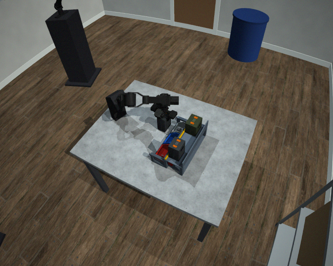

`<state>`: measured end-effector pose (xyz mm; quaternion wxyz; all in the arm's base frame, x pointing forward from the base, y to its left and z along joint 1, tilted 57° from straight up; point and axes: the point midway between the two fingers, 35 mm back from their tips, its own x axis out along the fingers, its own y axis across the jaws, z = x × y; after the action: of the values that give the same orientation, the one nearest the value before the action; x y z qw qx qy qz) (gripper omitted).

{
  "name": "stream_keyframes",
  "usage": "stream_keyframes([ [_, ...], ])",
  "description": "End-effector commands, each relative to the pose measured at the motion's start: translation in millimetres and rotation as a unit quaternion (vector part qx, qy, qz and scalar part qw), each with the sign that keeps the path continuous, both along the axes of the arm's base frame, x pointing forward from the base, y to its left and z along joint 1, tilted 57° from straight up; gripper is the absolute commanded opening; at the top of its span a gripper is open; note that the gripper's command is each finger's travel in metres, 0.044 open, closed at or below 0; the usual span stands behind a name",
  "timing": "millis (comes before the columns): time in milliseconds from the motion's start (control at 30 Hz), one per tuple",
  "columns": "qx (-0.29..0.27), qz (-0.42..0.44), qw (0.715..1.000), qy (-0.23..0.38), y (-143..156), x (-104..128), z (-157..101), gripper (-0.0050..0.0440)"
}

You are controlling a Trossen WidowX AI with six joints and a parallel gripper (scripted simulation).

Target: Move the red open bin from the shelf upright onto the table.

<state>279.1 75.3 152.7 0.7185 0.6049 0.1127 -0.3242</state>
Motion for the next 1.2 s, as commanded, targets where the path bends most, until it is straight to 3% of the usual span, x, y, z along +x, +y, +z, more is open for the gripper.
stream_keyframes([
  [0,0.008,0.01,1.0,-0.01,4.6,0.0,6.7,0.0],
  [733,0.008,0.01,1.0,-0.011,2.0,6.4,2.5,0.0],
  [767,0.008,0.003,1.0,-0.011,-1.2,6.8,2.7,0.0425],
  [1167,0.008,0.003,1.0,-0.011,-1.2,6.8,2.7,0.0425],
])
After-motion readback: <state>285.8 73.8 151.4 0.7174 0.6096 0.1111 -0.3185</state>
